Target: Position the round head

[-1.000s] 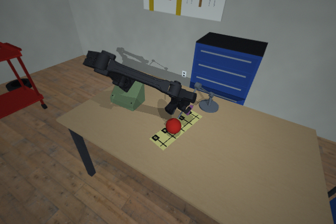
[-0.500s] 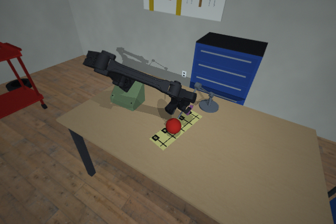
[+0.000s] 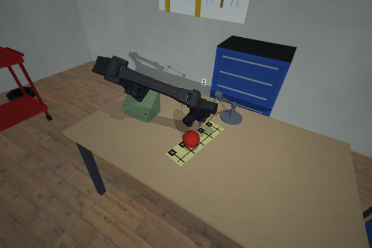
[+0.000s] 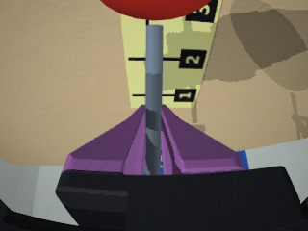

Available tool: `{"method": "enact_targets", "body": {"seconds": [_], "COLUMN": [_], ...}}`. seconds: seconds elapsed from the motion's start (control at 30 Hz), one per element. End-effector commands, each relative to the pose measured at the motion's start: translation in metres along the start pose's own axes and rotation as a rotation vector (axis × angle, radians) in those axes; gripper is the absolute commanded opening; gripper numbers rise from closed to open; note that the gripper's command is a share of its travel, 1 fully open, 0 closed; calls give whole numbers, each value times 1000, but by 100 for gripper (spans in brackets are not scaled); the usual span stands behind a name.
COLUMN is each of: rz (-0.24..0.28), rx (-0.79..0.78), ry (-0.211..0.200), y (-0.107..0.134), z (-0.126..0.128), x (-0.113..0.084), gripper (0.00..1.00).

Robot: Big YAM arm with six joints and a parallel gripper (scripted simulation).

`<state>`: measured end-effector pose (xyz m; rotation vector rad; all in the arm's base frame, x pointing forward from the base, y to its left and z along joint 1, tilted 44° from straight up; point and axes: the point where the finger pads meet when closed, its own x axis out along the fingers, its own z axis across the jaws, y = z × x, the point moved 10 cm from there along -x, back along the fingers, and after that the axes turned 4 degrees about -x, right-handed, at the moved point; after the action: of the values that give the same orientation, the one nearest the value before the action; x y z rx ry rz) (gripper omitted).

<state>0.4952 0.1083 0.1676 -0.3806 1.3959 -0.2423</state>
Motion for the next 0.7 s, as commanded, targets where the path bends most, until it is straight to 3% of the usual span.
{"method": "enact_targets", "body": {"seconds": [0.0,0.67], "rz": [1,2], "rx": [1,0], "ry": [-10,-9], "y": [-2,1], "z": [3,1], "x": [-3,-4], "gripper": [0,0]}}
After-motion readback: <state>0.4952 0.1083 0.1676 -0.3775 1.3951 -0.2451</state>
